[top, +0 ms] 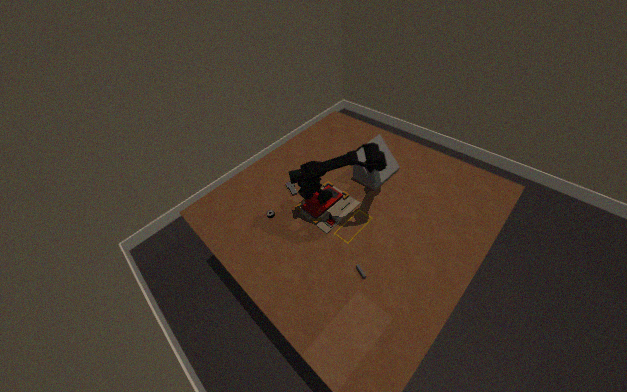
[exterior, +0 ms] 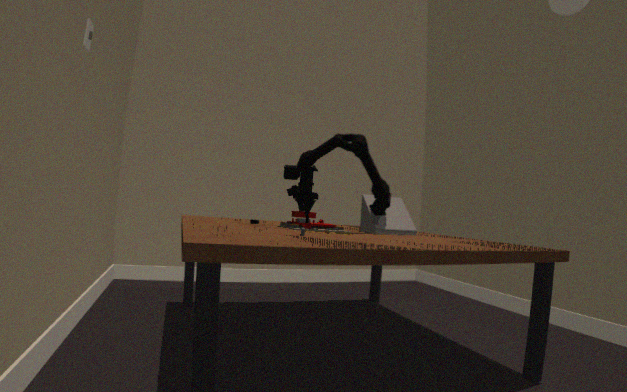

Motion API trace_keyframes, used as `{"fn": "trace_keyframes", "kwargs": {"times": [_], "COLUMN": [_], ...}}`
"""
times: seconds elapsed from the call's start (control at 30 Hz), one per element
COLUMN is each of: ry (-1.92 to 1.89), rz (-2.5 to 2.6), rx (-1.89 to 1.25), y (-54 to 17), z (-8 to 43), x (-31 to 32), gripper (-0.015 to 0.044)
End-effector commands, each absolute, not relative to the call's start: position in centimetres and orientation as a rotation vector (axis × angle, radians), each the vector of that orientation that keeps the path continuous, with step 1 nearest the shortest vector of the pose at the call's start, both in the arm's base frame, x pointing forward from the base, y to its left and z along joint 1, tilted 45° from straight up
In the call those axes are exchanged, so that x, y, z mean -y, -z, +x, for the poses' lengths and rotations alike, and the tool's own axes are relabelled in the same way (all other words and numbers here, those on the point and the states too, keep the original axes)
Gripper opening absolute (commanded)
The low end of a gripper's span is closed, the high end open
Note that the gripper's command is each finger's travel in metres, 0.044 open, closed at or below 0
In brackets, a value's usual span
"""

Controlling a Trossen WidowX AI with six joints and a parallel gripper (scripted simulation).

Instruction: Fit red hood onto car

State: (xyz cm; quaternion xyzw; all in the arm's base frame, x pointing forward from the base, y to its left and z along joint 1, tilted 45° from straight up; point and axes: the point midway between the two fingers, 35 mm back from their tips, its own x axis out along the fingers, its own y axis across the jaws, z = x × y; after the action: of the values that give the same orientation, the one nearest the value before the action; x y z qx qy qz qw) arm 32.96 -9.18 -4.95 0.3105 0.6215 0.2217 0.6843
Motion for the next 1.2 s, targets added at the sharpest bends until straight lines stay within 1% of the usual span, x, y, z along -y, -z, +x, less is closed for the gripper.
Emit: {"fn": "trace_keyframes", "kwargs": {"times": [0.0,1.17], "ry": [-0.497,-0.497], "rz": [0.701,0.702], "rx": [-1.392,-1.391], "y": [4.97,5.96], "z": [32.98,33.19], "x": [9.14,8.24], "gripper": [0.0,0.0]}}
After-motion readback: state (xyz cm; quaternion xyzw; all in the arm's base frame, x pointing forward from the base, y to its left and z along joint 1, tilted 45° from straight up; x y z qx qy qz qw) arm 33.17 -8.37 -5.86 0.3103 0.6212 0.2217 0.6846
